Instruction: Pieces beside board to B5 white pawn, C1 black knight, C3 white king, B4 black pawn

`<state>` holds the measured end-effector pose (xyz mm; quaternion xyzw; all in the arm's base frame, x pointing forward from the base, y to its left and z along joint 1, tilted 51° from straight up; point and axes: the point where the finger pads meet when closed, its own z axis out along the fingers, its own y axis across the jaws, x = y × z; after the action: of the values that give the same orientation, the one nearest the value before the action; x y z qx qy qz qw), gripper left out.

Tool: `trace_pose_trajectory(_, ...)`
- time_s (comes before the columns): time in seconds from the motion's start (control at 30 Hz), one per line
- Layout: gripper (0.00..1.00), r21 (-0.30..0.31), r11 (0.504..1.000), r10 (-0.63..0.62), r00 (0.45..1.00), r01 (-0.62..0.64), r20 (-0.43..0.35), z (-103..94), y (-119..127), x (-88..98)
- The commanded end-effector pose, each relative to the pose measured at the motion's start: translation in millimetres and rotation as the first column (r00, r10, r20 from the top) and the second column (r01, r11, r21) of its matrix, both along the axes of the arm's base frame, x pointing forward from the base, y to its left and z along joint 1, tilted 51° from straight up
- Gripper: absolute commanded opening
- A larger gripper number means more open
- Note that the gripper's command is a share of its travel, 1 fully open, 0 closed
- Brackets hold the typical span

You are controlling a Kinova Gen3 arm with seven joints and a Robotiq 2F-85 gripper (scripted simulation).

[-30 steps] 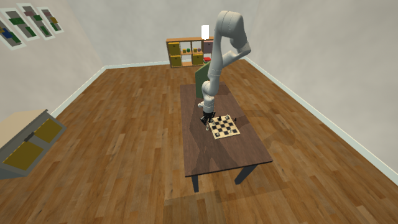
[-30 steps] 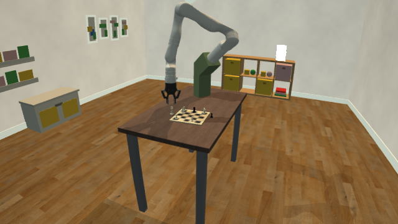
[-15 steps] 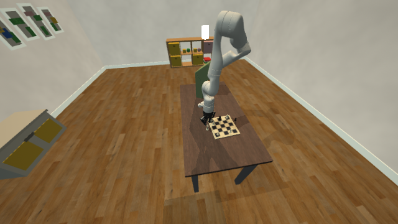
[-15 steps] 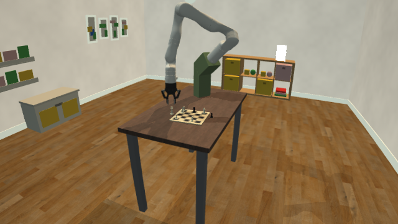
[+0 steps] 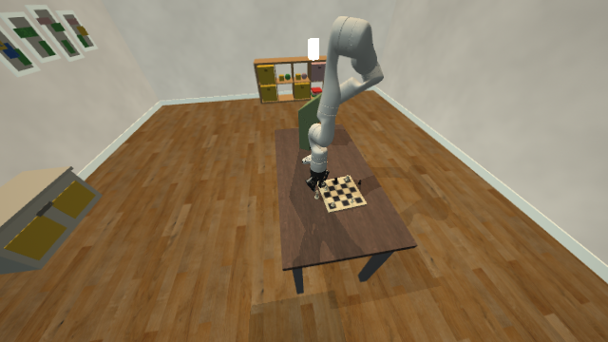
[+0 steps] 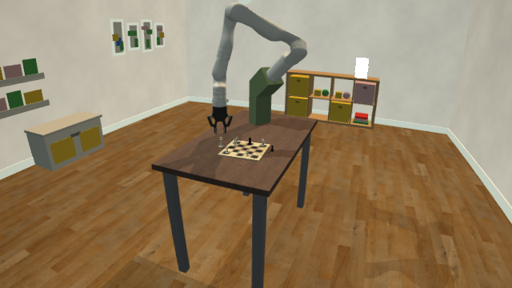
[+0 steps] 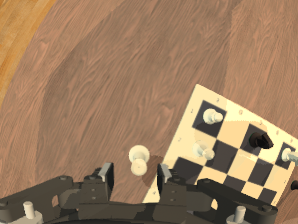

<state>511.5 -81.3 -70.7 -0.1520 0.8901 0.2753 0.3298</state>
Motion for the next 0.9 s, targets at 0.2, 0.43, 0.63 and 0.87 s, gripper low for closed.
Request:
trace_pose_trajectory(0.2, 0.41, 0.009, 1.0, -0.008, 1.0, 0.008, -0.004, 1.9, 4.2, 1.6)
trace_pose_trajectory(0.43, 0.41, 0.009, 1.0, -0.008, 1.0, 0.008, -0.004, 2.8, 4.7, 2.0)
trace_pose_trajectory(0.63, 0.41, 0.009, 1.0, -0.008, 1.0, 0.008, -0.004, 2.9, 4.8, 1.9)
trace_pose_trajectory(0.87, 0.41, 0.009, 1.0, -0.008, 1.0, 0.008, -0.004, 2.9, 4.8, 1.9)
